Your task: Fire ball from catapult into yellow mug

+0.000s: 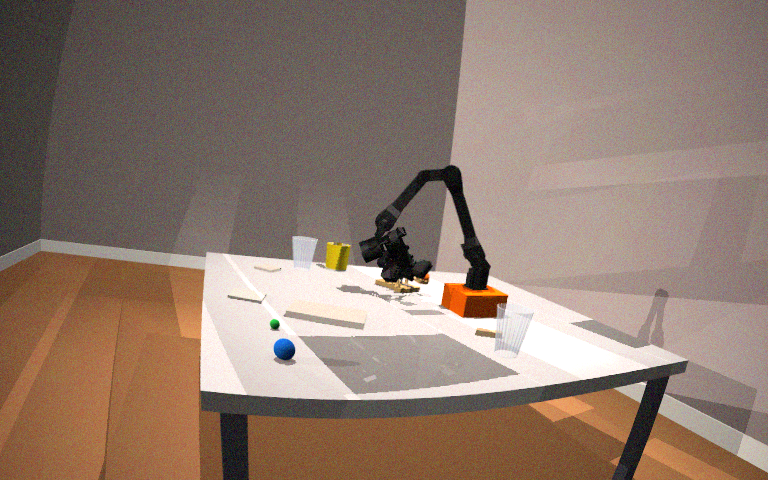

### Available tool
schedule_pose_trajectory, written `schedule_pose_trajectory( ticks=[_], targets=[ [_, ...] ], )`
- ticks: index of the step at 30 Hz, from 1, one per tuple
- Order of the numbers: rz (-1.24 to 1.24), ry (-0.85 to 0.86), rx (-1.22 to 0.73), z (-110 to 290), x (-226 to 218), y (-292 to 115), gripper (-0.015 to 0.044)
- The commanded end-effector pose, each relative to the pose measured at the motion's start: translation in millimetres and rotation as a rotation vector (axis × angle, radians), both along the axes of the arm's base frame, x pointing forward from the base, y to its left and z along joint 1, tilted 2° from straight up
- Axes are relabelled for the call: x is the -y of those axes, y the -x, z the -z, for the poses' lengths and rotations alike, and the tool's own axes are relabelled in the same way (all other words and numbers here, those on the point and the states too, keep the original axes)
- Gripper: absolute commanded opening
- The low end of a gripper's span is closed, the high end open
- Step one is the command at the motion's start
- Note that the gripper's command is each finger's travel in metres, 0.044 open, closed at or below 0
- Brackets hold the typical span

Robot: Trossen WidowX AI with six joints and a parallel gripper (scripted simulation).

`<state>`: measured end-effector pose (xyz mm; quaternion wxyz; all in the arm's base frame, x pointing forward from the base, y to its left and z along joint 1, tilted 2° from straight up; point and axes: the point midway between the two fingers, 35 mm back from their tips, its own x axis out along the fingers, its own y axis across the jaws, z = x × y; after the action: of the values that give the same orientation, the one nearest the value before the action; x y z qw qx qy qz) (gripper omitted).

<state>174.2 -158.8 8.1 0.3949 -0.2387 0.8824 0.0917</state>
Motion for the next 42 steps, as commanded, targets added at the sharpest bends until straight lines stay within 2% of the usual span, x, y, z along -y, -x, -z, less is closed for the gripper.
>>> schedule_pose_trajectory(
  ticks=[1,11,14,18,20,26,30,31,42],
  targets=[
    [0.003,-0.003,-0.011,8,-1,3,0.0000],
    [0.003,-0.003,-0.011,24,-2,3,0.0000],
    [0.003,-0.003,-0.011,41,-3,5,0.0000],
    [0.003,-0.003,-0.010,39,-3,3,0.0000],
    [0.002,-0.002,-0.006,20,-6,-9,0.0000],
    [-0.001,0.001,0.010,-77,-29,-43,0.0000],
    [-0.001,0.002,0.011,-89,-33,-44,0.0000],
    [-0.010,0.004,0.006,-74,-28,-43,0.0026],
    [0.211,0.049,0.217,-77,-2,-64,0.0315]
  ],
)
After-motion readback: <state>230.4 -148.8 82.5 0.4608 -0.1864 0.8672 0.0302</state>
